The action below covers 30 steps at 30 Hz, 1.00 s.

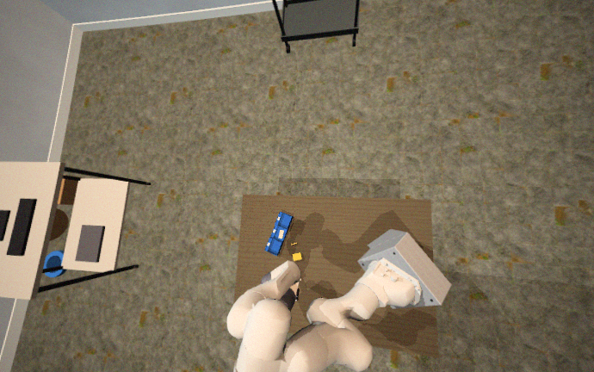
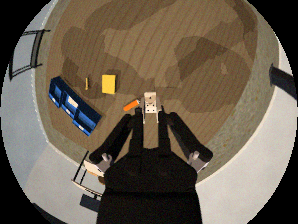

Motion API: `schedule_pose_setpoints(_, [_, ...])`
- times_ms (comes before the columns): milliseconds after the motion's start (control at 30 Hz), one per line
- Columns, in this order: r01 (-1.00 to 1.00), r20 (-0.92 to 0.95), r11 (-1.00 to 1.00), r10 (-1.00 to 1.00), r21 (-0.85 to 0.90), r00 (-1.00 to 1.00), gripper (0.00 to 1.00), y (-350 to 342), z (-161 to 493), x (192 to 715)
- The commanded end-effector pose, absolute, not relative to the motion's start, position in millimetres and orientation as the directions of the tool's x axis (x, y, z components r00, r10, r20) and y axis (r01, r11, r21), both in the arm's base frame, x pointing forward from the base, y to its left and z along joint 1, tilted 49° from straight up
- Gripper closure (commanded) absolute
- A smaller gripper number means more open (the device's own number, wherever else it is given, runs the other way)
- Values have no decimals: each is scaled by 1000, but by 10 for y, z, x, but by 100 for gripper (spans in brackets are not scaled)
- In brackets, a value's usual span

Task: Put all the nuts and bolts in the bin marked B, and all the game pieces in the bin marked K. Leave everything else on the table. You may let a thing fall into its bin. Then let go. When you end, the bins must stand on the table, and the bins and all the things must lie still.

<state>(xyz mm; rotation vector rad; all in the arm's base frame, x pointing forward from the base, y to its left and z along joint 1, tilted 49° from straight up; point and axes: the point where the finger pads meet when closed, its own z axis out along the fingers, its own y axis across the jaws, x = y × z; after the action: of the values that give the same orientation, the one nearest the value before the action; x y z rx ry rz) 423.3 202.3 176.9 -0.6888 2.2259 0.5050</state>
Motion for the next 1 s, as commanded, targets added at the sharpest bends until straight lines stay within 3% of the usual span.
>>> schedule_pose_setpoints(0, [-625,-743,766,-327,154,-584,87,2001,1868,4101])
schedule_pose_setpoints(967, [-625,-743,766,-327,154,-584,87,1964,1911,4066])
